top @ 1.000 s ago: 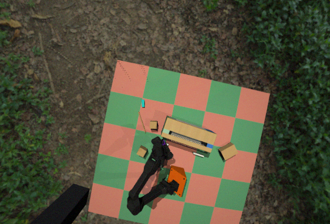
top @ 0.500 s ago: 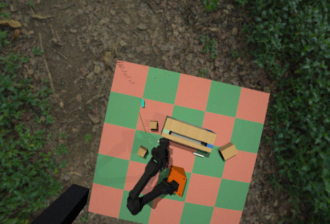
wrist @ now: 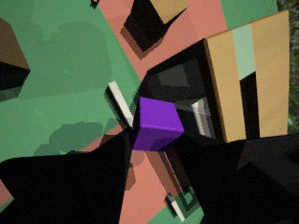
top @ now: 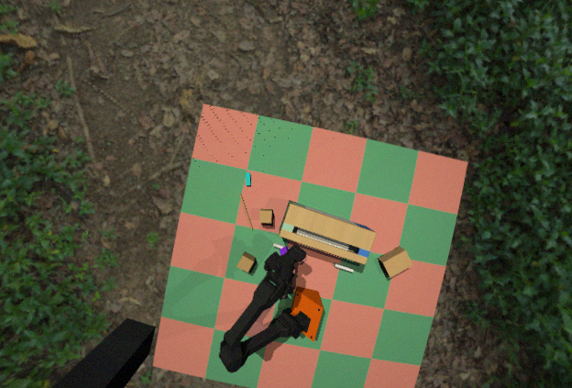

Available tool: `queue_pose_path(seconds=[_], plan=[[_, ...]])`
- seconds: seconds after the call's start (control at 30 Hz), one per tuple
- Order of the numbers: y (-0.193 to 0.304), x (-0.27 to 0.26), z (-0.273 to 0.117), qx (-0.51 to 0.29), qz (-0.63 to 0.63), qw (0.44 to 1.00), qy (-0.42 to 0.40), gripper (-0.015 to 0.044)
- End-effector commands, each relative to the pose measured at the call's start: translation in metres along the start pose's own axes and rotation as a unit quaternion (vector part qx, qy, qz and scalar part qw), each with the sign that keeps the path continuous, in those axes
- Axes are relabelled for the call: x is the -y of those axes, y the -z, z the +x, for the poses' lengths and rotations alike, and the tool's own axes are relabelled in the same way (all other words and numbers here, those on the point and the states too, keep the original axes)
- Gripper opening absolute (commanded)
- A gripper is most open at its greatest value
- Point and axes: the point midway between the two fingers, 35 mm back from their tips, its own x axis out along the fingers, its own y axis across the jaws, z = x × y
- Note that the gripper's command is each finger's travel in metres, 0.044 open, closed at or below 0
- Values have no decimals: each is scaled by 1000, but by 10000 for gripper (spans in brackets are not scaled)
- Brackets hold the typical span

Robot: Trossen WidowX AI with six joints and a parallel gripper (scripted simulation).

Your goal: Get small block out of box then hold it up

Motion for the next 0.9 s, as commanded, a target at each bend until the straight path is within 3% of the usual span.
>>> queue_pose_path(seconds=[0.0, 0.43, 0.87], plan=[[2, -1, -4, 3, 71, 997, -3, 0], [9, -4, -15, 9, 344, 939, -18, 0], [14, -8, -27, 11, 590, 806, -36, 0]])
